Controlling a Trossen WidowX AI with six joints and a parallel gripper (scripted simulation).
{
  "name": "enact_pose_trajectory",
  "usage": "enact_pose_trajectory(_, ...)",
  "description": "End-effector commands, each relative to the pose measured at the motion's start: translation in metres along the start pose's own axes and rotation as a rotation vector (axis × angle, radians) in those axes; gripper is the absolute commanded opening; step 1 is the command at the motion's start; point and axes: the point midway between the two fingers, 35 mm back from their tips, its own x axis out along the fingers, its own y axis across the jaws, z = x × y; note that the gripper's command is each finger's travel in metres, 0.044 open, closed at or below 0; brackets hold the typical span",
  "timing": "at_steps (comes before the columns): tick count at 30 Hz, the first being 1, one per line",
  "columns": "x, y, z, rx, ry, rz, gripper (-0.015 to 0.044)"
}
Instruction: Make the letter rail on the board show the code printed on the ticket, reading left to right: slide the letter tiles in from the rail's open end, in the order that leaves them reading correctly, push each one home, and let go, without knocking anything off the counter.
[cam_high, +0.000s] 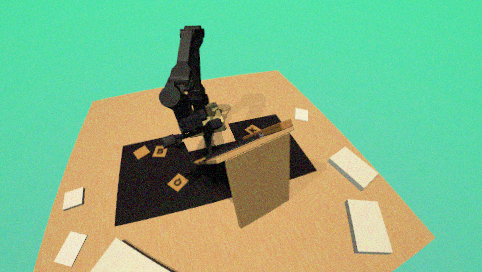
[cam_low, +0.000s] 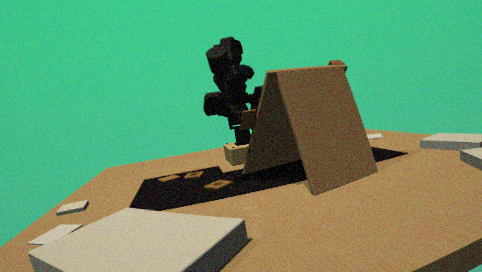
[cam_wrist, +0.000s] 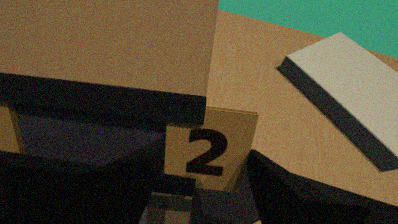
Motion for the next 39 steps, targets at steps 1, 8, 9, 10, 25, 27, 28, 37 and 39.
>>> enact_pose_trajectory(1, 0.000, 0.003, 0.000, 0.003, 0.000, -0.002, 0.0000)
enact_pose_trajectory(8, 0.000, 0.006, 0.000, 0.003, 0.000, -0.002, 0.0000)
enact_pose_trajectory(9, 0.000, 0.007, 0.000, 0.003, 0.000, -0.002, 0.0000)
enact_pose_trajectory(10, 0.000, 0.007, 0.000, 0.003, 0.000, -0.002, 0.0000)
enact_pose_trajectory(25, 0.000, 0.015, 0.000, 0.004, 0.000, -0.001, 0.0000)
enact_pose_trajectory(27, 0.000, 0.016, 0.000, 0.004, 0.000, -0.001, 0.0000)
enact_pose_trajectory(28, 0.000, 0.016, 0.000, 0.004, 0.000, -0.001, 0.0000)
enact_pose_trajectory(37, 0.000, 0.021, 0.000, 0.004, 0.000, -0.001, 0.0000)
enact_pose_trajectory(39, 0.000, 0.022, 0.001, 0.004, 0.000, -0.001, 0.0000)
